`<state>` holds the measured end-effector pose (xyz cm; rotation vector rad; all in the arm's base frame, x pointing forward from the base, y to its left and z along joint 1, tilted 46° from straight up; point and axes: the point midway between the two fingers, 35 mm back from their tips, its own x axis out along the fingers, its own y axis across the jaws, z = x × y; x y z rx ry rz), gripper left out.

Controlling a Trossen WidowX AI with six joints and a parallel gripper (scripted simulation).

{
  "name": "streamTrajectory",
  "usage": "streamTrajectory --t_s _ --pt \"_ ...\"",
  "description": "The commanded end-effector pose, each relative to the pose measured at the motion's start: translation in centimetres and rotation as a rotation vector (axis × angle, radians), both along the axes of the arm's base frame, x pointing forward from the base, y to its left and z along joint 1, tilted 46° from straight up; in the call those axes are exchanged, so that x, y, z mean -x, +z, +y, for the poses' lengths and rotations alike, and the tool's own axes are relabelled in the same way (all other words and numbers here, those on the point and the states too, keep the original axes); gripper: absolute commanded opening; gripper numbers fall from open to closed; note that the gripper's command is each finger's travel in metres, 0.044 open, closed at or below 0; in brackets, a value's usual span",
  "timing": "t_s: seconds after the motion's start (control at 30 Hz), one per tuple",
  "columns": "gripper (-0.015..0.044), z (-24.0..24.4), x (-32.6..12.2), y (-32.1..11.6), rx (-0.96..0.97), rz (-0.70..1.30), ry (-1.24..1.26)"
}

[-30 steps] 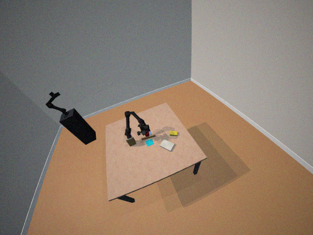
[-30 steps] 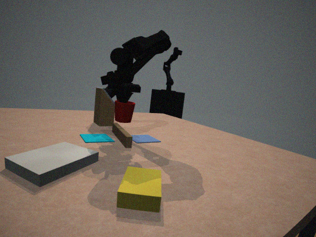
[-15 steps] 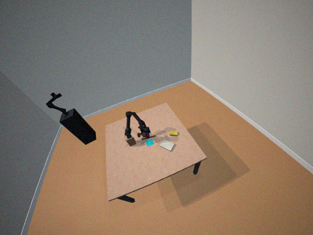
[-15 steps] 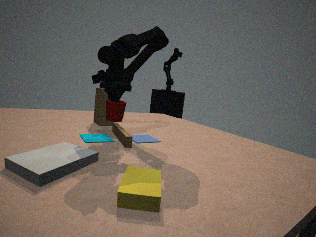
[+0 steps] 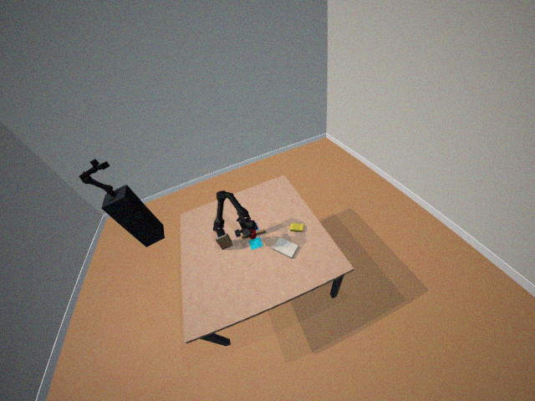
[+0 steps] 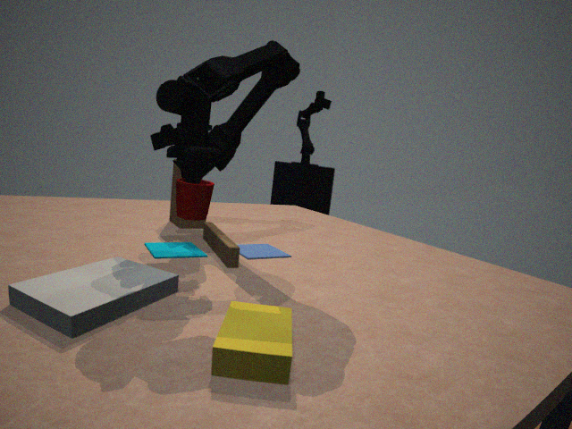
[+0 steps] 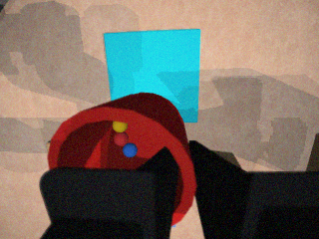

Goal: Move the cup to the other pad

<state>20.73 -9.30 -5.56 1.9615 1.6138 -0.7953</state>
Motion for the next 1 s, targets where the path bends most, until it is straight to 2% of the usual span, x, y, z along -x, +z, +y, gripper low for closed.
streamTrajectory --t_s 0.0,0.33,0.97 --pt "0.0 -0.7 0.1 -0.5 0.009 -0.003 0.005" --pt "0.0 -1.9 0.6 -1.8 0.009 -0.004 0.006" --pt "0.0 0.0 0.2 -4.0 0.009 -0.004 0.005"
